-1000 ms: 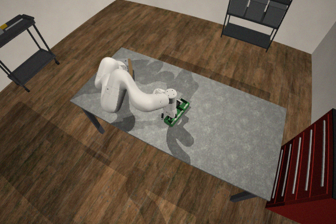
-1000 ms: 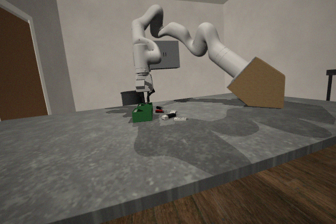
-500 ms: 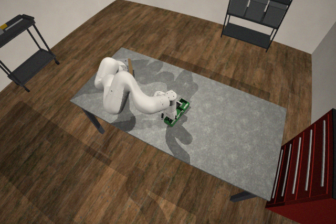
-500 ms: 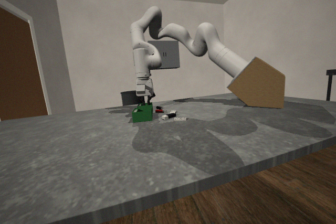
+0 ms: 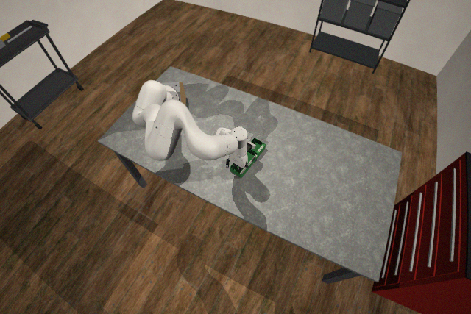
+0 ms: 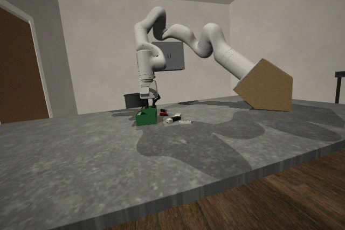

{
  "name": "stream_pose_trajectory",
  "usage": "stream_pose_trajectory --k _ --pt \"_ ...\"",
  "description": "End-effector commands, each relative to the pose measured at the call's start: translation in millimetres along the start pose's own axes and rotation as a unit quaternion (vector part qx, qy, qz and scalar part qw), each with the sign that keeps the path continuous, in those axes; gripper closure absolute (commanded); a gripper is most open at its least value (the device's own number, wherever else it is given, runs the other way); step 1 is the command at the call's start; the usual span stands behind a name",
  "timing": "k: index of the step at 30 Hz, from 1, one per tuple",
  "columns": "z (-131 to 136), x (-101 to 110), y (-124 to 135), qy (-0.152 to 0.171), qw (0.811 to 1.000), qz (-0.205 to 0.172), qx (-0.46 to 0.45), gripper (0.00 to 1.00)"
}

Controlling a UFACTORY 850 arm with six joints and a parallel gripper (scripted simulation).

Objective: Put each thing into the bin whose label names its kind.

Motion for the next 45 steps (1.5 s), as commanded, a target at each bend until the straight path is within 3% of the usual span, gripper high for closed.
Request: stream_pose_trajectory --k 1,14,37,42,45 --pt "0.5 0.4 0.0 0.001 1.0 0.0 0.0 0.7" --pt "0.5 0.4 0.0 0.001 1.0 0.0 0.0 0.7" --pt "0.4 28.4 -0.1 0.001 1.0 0.0 0.0 0.7" --pt "0.4 51.8 -0.1 0.001 1.0 0.0 0.0 0.7" --pt "0.5 51.8 -0.1 0.001 1.0 0.0 0.0 0.7"
Point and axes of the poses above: the point where the finger pads meet when closed, its own x axis back along the fingers, its own z axis across the jaws, y = z × x, the point moved 4 cm from there along x, back along the fingers, and after that the axes turned 5 degrees about x, right-handed, at the moved point
